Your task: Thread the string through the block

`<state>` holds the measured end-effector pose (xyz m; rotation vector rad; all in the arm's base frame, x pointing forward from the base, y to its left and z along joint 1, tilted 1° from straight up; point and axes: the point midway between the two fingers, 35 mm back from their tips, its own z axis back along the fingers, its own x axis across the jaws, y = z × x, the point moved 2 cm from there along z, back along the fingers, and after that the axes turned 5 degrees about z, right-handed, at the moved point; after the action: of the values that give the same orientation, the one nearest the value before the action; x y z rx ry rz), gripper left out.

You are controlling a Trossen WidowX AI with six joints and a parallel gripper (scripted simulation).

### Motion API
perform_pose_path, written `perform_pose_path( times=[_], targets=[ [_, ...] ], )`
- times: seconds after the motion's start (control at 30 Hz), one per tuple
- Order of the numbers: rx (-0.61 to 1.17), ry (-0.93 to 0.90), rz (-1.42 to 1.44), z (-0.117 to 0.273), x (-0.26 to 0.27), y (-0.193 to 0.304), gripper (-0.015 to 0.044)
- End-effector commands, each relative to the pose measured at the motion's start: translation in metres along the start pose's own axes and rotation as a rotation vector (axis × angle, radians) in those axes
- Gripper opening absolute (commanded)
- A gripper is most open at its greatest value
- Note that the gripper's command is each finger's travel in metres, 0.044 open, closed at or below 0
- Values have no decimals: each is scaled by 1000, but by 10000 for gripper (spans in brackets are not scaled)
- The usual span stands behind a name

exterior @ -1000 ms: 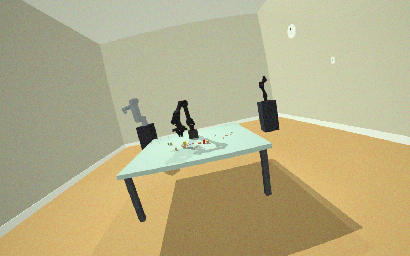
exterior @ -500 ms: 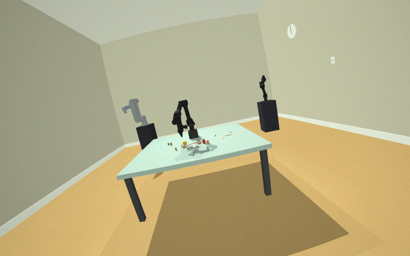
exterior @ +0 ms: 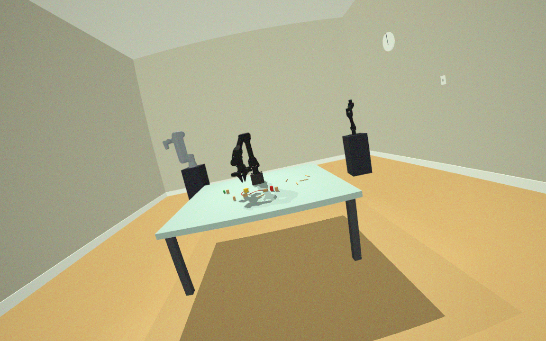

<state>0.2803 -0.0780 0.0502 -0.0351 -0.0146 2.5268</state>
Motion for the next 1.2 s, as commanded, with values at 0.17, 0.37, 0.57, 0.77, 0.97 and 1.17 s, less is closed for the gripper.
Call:
perform_pose_path(
  times=[0.17, 0.37, 0.57, 0.77, 0.97, 1.17],
  targets=[
    [9, -15, -1117, 1, 23, 1, 123],
    [17, -18, -1464, 0, 29, 1, 123],
    [18, -18, -1518, 0, 29, 1, 123],
    [18, -18, -1518, 0, 29, 1, 123],
    [18, -18, -1518, 0, 29, 1, 123],
    [18, -18, -1518, -6, 29, 1, 123]
  ],
)
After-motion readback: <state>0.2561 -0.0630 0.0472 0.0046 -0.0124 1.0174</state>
